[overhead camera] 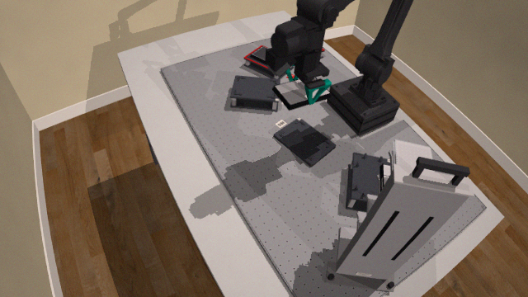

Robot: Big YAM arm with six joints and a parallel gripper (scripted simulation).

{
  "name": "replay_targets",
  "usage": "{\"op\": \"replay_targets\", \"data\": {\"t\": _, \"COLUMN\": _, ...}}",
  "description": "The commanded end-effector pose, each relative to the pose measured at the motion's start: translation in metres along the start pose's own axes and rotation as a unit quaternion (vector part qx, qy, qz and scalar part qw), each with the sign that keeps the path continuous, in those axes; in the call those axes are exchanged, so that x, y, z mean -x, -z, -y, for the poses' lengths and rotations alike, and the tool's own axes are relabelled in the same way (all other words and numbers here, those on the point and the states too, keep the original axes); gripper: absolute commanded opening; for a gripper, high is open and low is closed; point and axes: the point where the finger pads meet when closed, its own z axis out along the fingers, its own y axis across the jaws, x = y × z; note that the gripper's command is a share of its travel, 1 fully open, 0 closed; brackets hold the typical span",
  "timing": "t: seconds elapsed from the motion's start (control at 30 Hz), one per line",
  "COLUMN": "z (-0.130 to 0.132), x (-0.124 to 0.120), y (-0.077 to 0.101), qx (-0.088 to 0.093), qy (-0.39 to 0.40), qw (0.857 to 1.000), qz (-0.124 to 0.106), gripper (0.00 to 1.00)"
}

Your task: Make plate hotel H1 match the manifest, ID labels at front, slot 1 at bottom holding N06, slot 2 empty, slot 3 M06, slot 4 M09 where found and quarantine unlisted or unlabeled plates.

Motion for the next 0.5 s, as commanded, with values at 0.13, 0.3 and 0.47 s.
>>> {"op": "replay_targets", "data": {"t": 0.13, "z": 0.017, "x": 0.010, "y": 0.015, "qx": 0.004, "qy": -0.058, "qw": 0.998, "qz": 0.018, "gripper": 0.86}}
{"op": "replay_targets", "data": {"t": 0.3, "z": 0.035, "x": 0.006, "y": 0.010, "qx": 0.002, "qy": -0.099, "qw": 0.995, "qz": 0.012, "gripper": 0.86}}
{"op": "replay_targets", "data": {"t": 0.47, "z": 0.051, "x": 0.010, "y": 0.011, "qx": 0.002, "qy": -0.140, "qw": 0.990, "qz": 0.013, "gripper": 0.86}}
